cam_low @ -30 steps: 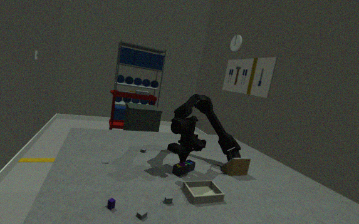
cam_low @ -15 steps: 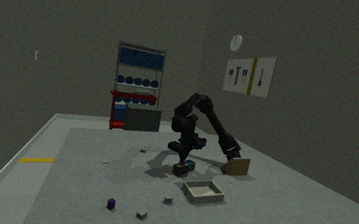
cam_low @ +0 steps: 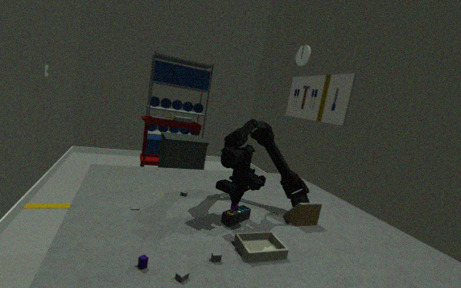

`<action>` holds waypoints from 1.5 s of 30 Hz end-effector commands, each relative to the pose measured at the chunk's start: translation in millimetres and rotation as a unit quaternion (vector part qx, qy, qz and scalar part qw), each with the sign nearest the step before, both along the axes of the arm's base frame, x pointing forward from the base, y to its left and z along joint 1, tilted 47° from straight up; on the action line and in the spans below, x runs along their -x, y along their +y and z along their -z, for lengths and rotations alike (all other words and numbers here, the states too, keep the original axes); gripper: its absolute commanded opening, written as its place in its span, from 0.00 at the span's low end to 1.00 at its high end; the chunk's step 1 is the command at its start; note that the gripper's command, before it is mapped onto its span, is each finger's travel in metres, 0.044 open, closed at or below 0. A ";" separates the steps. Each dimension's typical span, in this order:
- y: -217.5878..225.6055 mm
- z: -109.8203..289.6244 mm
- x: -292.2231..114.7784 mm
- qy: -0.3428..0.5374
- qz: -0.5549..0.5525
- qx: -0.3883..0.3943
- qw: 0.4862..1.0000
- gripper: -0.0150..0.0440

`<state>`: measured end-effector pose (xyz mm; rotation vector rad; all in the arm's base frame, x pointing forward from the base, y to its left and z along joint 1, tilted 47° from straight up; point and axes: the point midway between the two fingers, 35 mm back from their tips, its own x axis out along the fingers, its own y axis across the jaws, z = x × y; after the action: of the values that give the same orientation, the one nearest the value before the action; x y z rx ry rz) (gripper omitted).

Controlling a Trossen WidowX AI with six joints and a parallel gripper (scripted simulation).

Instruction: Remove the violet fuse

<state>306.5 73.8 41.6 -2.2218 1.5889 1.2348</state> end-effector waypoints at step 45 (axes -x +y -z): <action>86.2 37.2 8.4 0.001 0.000 -0.008 1.000 0.25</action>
<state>300.3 149.1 15.3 -2.2162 1.5750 1.2450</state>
